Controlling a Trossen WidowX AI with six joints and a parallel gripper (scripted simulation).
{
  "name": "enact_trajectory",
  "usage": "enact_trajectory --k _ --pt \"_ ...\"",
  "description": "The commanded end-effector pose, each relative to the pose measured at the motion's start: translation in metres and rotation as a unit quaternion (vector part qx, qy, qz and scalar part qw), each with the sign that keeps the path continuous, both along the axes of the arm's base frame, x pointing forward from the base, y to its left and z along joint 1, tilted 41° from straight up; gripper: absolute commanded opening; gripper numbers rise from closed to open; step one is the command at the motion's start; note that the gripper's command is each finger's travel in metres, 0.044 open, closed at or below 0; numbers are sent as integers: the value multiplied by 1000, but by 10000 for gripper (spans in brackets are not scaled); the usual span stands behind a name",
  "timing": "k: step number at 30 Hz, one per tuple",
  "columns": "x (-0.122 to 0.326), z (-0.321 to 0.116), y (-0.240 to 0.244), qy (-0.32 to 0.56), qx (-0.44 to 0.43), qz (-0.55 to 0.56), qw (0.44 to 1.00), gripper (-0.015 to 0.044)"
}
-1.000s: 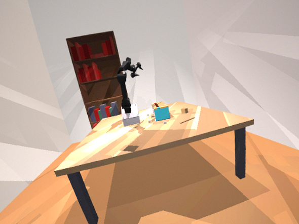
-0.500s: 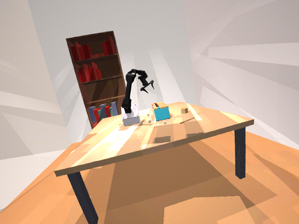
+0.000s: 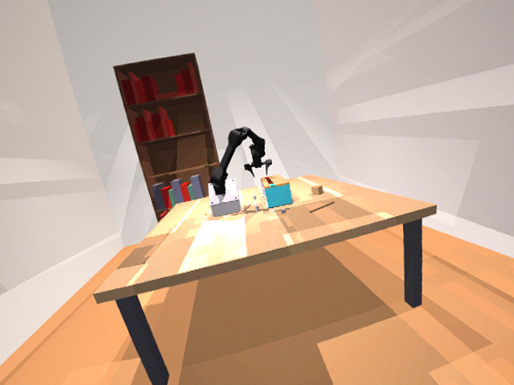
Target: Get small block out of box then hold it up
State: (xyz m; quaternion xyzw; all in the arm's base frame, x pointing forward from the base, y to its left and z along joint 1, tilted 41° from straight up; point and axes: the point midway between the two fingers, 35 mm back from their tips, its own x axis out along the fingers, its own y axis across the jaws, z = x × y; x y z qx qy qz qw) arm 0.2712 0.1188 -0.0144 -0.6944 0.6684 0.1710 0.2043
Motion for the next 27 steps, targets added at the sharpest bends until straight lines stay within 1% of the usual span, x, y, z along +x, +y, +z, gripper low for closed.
enact_trajectory --k 1,27 --pt "-2 -1 -4 5 -5 -5 1000 400" --pt "3 -37 -26 5 -5 -4 1000 400"
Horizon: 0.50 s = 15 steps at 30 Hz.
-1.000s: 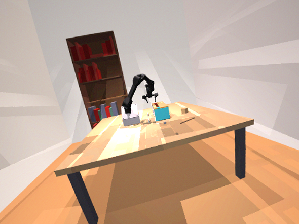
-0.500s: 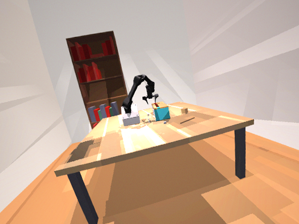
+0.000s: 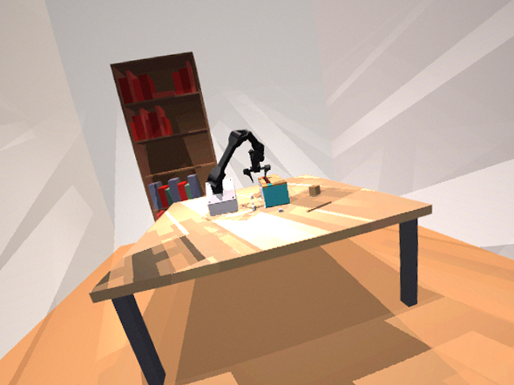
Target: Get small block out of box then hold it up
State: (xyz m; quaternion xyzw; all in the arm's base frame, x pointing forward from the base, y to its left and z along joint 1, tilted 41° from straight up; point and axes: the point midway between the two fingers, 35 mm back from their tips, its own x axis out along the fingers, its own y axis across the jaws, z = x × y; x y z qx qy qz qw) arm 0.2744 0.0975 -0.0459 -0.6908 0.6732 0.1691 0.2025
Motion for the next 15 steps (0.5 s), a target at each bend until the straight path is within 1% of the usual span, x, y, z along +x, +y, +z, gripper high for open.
enact_trajectory --k 1,15 --pt "0 -6 -6 3 -3 1 1000 400" --pt "0 -25 -19 3 -3 1 1000 400"
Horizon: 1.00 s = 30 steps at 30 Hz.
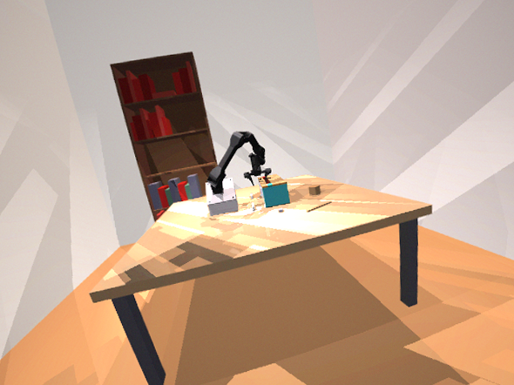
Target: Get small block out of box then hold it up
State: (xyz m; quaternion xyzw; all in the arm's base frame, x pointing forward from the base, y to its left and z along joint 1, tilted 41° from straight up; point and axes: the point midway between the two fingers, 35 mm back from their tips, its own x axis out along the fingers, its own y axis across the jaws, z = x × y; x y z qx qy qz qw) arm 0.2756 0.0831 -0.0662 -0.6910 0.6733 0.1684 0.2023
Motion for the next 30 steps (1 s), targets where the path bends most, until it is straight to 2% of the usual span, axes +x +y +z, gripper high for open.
enact_trajectory --k 1,8,30 --pt "-1 -6 -6 3 -3 1 1000 400" --pt "-1 -14 -12 3 -3 1 1000 400" --pt "-1 9 -32 2 -3 0 1000 400"
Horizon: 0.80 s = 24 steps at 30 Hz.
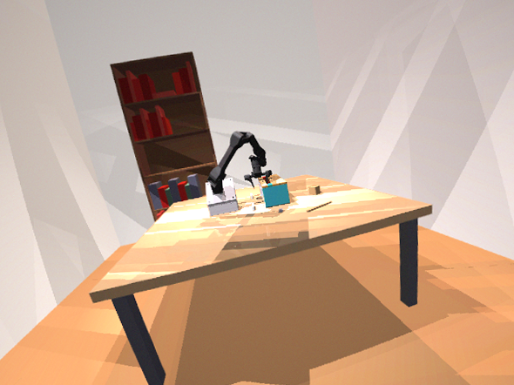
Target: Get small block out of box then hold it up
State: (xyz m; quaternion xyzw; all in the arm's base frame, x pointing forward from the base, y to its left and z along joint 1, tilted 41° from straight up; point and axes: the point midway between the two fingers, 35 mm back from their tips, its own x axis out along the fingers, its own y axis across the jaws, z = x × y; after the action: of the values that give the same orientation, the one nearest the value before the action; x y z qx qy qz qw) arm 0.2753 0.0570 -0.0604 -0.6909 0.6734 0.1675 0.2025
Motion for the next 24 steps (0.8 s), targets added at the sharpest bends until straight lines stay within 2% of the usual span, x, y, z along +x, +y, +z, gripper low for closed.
enact_trajectory --k 1,24 --pt "-1 4 -7 2 -2 0 1000 400" --pt "-2 28 -35 3 -4 0 1000 400"
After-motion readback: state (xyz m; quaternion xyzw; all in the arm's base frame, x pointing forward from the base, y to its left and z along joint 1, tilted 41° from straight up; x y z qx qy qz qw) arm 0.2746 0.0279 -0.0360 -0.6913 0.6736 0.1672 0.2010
